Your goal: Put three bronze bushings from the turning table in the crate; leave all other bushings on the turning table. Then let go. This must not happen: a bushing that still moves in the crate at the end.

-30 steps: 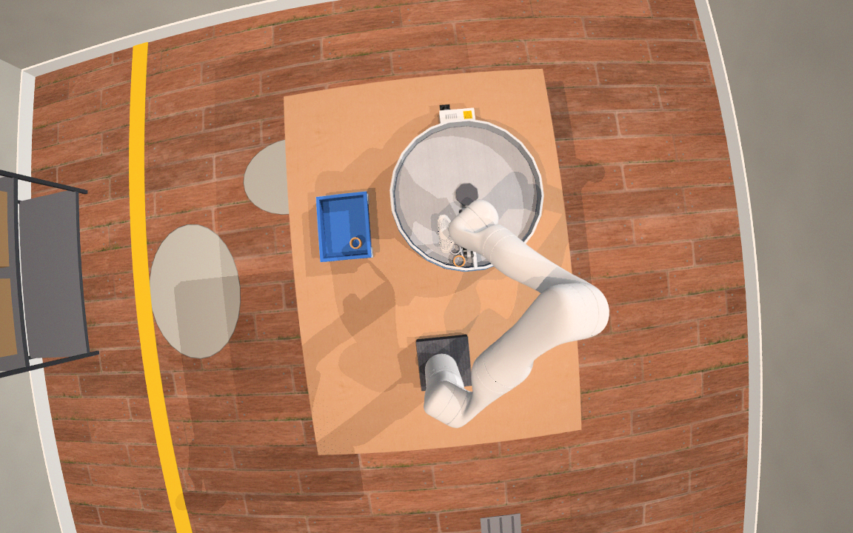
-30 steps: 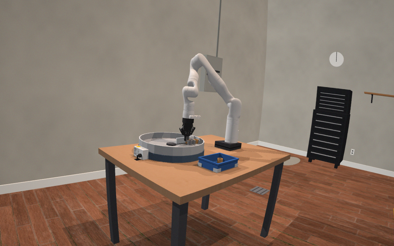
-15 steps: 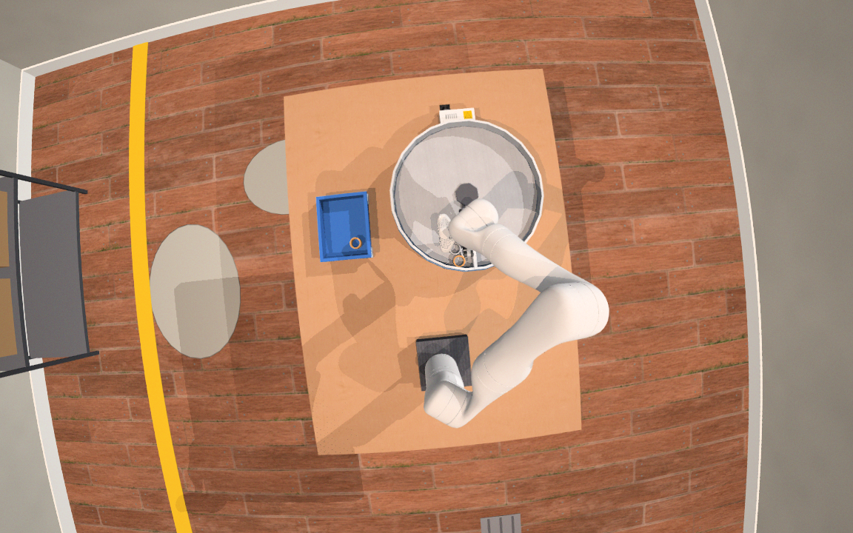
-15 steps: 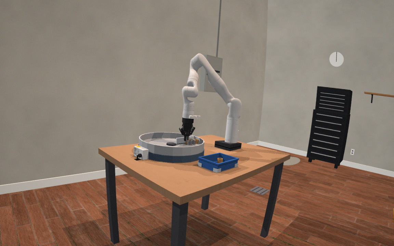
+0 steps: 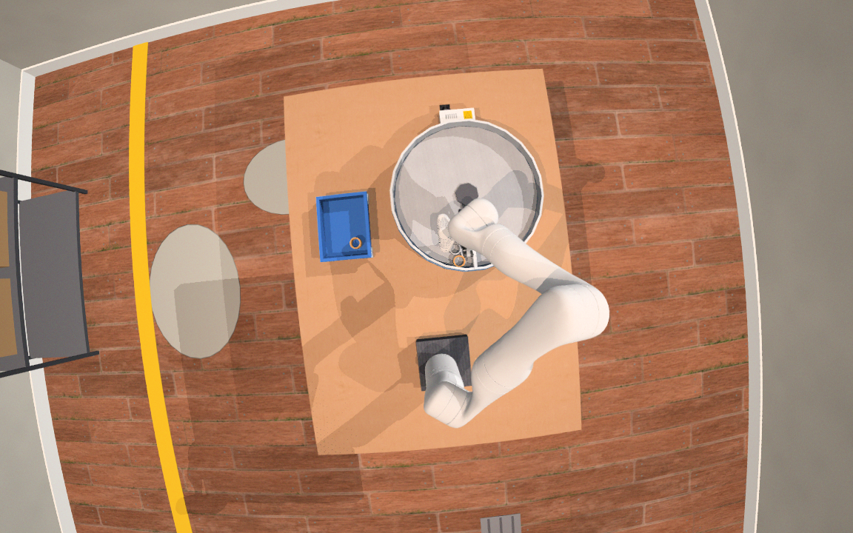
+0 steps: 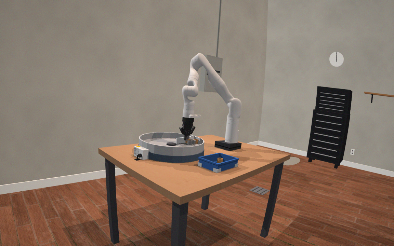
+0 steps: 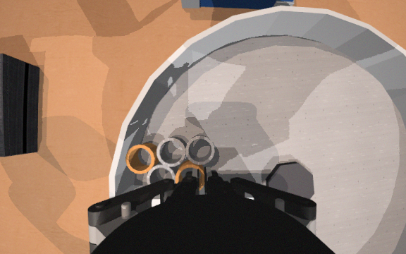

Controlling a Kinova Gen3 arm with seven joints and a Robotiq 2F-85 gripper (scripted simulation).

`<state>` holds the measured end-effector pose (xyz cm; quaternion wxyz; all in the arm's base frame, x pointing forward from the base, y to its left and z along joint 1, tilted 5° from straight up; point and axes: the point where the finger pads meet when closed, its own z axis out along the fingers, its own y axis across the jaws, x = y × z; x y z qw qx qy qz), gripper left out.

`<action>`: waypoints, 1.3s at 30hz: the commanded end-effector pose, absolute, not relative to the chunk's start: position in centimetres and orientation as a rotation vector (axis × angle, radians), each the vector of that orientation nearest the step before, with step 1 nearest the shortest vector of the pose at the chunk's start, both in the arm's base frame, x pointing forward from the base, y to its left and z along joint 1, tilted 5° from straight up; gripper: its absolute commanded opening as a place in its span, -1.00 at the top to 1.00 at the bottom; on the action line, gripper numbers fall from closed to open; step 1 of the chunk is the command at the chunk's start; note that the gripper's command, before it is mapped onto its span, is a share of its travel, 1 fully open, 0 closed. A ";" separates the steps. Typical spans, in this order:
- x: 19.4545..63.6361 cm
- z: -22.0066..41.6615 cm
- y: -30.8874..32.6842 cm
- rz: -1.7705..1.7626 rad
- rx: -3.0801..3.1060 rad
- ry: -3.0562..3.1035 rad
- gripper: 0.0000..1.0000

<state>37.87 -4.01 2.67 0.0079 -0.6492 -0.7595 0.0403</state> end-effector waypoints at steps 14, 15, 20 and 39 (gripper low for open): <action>38.1 3.4 -4.1 0.122 -2.036 -2.376 1.00; 38.1 3.6 -4.1 0.122 -2.036 -2.376 1.00; 38.1 3.7 -4.1 0.122 -2.036 -2.376 1.00; 38.2 4.4 -4.1 0.123 -2.036 -2.376 1.00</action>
